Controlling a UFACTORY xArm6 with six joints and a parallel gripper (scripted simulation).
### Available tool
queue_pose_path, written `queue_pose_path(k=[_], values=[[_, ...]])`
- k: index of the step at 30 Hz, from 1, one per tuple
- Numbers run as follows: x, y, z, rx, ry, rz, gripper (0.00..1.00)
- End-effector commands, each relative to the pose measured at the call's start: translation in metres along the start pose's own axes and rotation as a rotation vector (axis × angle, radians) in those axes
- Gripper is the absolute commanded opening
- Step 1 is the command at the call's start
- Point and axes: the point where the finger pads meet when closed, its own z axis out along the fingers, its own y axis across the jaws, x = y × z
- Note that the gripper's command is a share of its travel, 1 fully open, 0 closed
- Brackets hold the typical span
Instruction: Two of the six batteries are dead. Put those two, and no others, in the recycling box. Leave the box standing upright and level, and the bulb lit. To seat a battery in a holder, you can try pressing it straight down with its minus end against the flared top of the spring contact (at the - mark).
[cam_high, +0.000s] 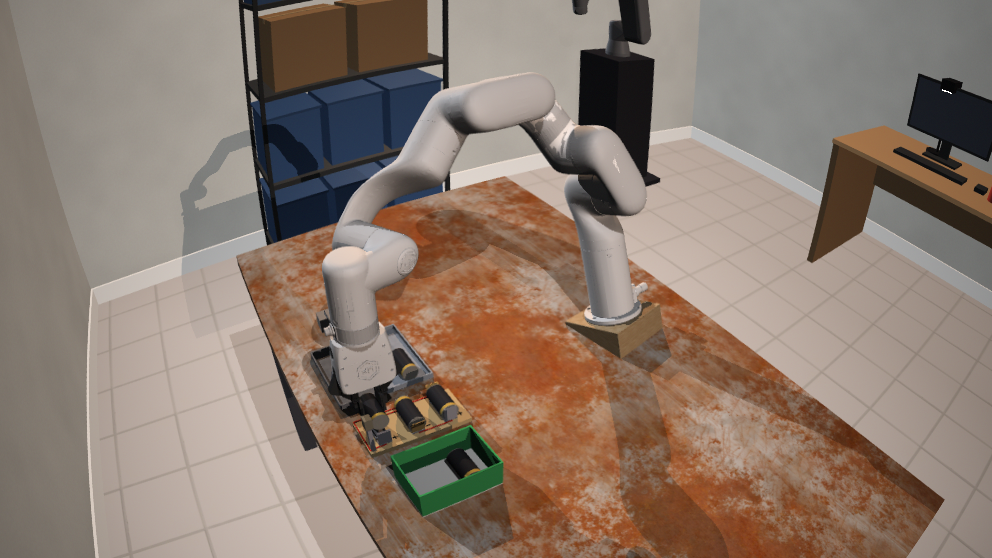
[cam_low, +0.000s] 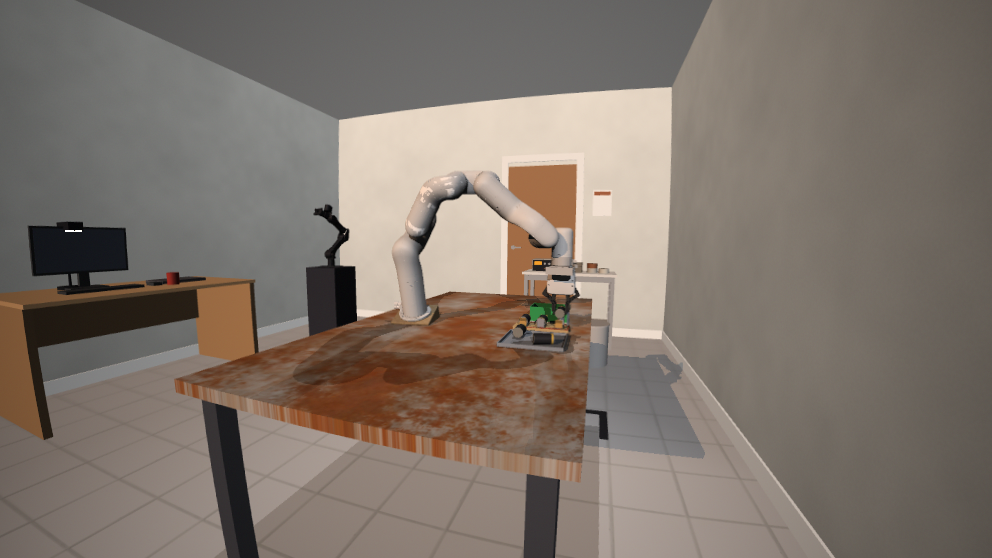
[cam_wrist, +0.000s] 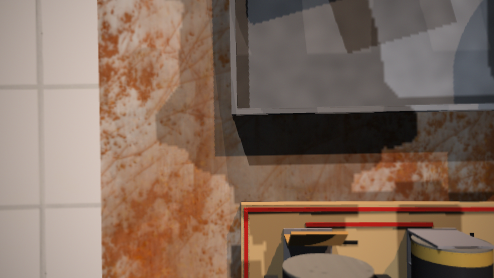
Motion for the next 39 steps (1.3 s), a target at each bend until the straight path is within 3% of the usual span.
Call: queue_pose_path(k=[1,8,12,14,39], values=[[0.0,0.0,-0.01,0.001,0.0,0.0,0.28],[0.0,0.0,-0.016,0.001,0.0,0.0,0.28],[0.0,0.0,-0.066,0.001,0.0,0.0,0.28],[0.0,0.0,-0.079,0.001,0.0,0.0,0.28],[0.0,0.0,-0.08,0.001,0.0,-0.014,0.28]])
